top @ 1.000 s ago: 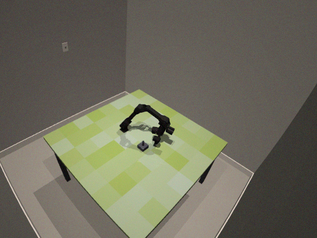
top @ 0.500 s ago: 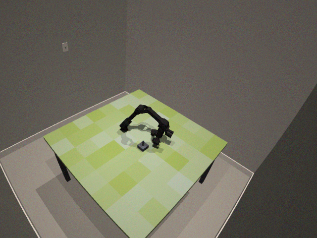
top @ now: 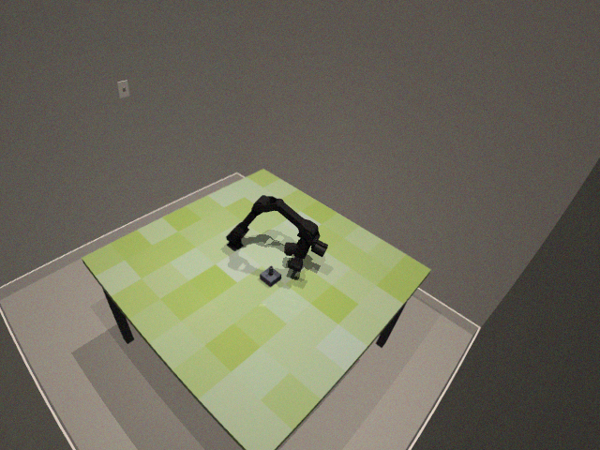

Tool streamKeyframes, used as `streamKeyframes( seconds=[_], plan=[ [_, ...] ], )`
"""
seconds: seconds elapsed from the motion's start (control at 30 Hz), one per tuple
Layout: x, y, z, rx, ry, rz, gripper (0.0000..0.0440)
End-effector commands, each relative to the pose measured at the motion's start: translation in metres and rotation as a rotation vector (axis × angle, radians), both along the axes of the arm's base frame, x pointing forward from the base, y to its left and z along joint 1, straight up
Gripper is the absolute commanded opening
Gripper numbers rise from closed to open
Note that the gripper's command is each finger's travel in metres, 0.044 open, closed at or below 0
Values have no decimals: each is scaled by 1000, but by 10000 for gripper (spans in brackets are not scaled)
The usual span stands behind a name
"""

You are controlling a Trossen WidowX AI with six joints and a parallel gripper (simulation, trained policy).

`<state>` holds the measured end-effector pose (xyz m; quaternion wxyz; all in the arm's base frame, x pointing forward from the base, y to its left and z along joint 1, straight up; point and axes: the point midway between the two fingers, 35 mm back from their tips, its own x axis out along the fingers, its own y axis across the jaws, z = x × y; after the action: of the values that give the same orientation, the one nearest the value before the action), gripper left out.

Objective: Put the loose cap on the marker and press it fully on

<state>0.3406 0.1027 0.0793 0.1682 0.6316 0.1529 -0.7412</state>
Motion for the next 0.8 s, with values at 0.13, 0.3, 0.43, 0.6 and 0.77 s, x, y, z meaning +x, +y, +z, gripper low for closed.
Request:
streamKeyframes(
  seconds=[0.13,0.3,0.43,0.6,0.77],
  plan=[
    [8,-8,33,13,-69,0,86],
    [7,-20,48,21,-81,-17,83],
    [4,-33,60,28,-81,-34,79],
    [-2,-52,73,36,-75,-58,72],
    [-10,-73,83,39,-65,-88,64]
  ],
)
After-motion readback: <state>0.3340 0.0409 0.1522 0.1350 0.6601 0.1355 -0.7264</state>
